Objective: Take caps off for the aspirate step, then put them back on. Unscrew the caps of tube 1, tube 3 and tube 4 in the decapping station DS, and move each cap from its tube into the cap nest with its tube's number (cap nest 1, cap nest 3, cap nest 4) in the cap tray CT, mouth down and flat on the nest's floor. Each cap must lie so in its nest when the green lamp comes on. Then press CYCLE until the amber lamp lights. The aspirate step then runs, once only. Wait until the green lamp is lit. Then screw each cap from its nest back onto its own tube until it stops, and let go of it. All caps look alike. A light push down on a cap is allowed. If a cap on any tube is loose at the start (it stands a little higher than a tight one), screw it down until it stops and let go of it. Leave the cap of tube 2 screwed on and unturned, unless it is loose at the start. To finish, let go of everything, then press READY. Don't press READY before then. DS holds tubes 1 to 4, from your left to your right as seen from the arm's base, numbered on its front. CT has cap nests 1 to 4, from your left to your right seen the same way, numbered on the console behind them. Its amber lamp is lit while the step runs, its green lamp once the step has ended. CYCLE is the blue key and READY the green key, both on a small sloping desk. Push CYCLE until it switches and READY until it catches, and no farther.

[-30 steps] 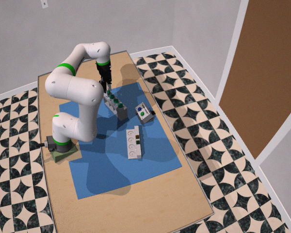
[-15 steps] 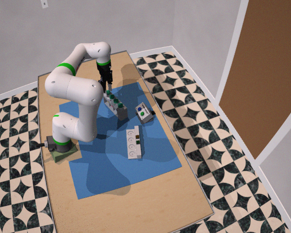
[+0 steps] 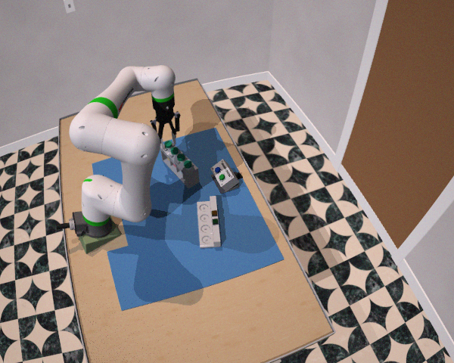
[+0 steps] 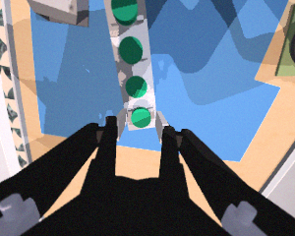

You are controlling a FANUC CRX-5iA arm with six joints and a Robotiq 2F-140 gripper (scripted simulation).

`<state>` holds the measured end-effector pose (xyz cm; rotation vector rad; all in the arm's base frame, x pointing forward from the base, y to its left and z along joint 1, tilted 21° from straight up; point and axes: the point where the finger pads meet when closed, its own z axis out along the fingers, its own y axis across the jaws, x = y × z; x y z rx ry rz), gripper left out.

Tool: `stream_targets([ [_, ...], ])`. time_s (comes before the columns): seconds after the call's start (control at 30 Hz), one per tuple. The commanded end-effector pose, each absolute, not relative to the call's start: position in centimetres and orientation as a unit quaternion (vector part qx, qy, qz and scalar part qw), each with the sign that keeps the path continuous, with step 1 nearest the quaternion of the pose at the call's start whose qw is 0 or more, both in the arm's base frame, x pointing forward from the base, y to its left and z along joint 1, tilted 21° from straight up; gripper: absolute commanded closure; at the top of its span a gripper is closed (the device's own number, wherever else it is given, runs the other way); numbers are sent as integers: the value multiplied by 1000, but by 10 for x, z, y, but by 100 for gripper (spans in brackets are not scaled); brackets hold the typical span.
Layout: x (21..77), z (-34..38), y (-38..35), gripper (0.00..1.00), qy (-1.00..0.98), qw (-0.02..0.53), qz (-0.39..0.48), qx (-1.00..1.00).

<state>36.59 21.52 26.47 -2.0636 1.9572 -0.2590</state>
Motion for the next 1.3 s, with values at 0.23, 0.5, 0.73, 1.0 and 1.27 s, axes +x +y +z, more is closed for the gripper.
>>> stream_targets([
  [0.23, 366, 265, 215, 65, 782, 158, -82, -598],
  [0.5, 366, 265, 215, 100, 782, 158, -82, -598],
  [0.73, 366, 265, 215, 100, 782, 158, -82, -598],
  [1.0, 366, 265, 215, 100, 701, 147, -101, -691],
  [1.27, 366, 265, 215, 100, 570, 127, -125, -802],
])
